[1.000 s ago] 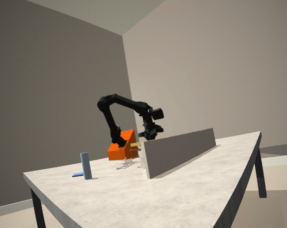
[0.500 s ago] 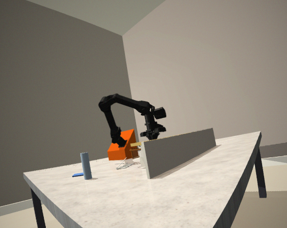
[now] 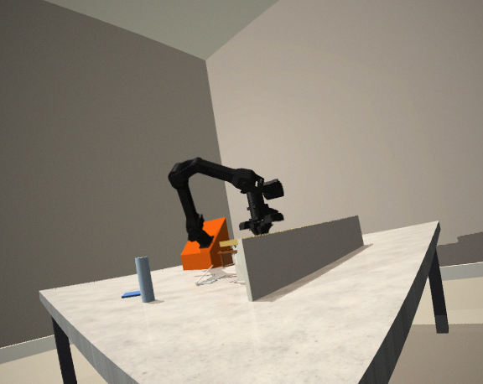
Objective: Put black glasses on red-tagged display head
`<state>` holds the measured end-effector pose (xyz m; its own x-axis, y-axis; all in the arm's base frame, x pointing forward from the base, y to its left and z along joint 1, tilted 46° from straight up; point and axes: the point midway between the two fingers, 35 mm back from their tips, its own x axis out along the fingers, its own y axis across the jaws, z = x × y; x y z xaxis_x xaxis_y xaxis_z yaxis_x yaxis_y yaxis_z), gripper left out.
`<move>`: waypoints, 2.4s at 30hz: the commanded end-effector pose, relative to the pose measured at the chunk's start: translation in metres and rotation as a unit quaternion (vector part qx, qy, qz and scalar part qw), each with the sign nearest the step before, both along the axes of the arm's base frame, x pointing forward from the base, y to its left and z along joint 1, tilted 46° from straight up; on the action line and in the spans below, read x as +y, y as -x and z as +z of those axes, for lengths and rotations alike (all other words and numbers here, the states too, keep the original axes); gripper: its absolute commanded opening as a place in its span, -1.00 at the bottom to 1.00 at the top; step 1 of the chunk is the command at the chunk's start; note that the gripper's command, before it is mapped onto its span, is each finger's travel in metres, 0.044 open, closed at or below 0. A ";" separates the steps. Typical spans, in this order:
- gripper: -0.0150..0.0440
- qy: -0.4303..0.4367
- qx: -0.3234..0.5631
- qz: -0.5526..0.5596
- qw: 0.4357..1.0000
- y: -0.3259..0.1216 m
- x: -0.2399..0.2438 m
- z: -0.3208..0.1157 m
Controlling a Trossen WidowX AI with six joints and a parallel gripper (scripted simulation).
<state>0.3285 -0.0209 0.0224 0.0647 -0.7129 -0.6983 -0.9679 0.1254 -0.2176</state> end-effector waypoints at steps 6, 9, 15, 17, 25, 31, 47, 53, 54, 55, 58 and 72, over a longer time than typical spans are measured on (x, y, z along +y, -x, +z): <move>-0.49 0.001 0.000 0.002 1.000 -0.014 -0.002 0.003; -0.49 0.001 0.000 0.002 1.000 -0.018 -0.003 0.004; -0.49 0.002 0.000 0.002 1.000 -0.027 -0.004 0.006; -0.49 0.002 -0.001 0.002 1.000 -0.029 -0.005 0.007; -0.49 0.002 -0.001 0.002 1.000 -0.040 -0.006 0.009; -0.49 0.002 -0.001 0.002 1.000 -0.049 -0.007 0.011; -0.49 0.002 -0.002 0.002 1.000 -0.066 -0.010 0.015; -0.49 0.002 -0.002 0.002 1.000 -0.067 -0.010 0.016; -0.49 0.002 -0.002 0.002 1.000 -0.067 -0.010 0.016; -0.49 0.002 -0.002 0.002 1.000 -0.068 -0.010 0.016; -0.49 0.002 -0.002 0.002 1.000 -0.068 -0.010 0.016; -0.49 0.002 -0.002 0.002 1.000 -0.067 -0.012 0.014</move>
